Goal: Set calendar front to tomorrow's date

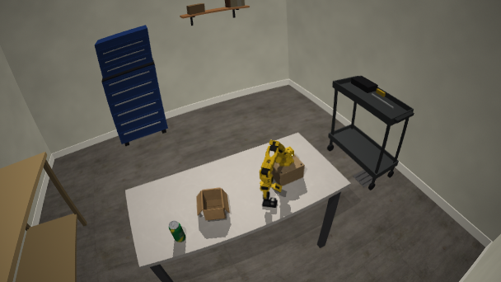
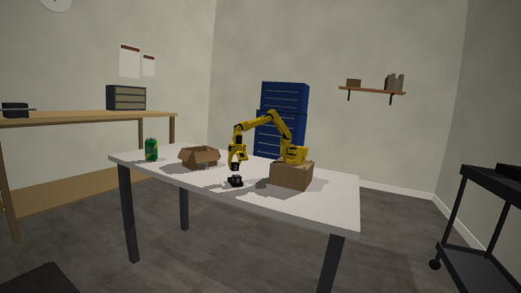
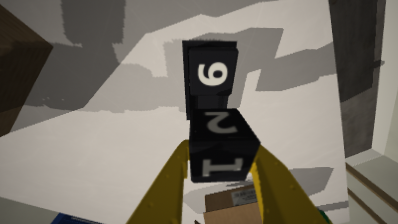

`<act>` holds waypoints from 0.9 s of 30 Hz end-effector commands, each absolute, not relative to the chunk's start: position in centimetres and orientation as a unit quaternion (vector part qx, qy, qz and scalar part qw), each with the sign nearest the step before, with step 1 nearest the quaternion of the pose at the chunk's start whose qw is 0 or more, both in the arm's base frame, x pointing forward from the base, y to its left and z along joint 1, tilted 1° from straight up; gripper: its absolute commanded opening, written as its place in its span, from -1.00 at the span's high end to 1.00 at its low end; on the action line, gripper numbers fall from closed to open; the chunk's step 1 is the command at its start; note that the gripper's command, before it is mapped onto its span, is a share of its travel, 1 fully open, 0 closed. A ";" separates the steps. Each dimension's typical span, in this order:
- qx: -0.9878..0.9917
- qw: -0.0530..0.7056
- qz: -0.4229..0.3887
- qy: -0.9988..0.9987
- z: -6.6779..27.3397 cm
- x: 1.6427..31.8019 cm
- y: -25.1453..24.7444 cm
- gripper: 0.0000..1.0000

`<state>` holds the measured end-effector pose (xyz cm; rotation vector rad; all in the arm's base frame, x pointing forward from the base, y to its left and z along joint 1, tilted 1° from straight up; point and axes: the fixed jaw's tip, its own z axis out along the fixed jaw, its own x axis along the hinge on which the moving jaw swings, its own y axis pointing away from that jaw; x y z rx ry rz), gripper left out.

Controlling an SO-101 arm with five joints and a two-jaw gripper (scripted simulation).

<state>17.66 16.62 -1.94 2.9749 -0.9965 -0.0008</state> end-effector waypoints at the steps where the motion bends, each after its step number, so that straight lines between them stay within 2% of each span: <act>1: 0.946 0.002 -0.001 -0.323 -1.6 17.5 16.5 1.00; 16: 0.929 0.002 -0.001 -0.369 -1.7 18.9 14.6 1.00; 27: 0.865 0.002 -0.001 -0.501 -2.1 21.6 8.2 1.00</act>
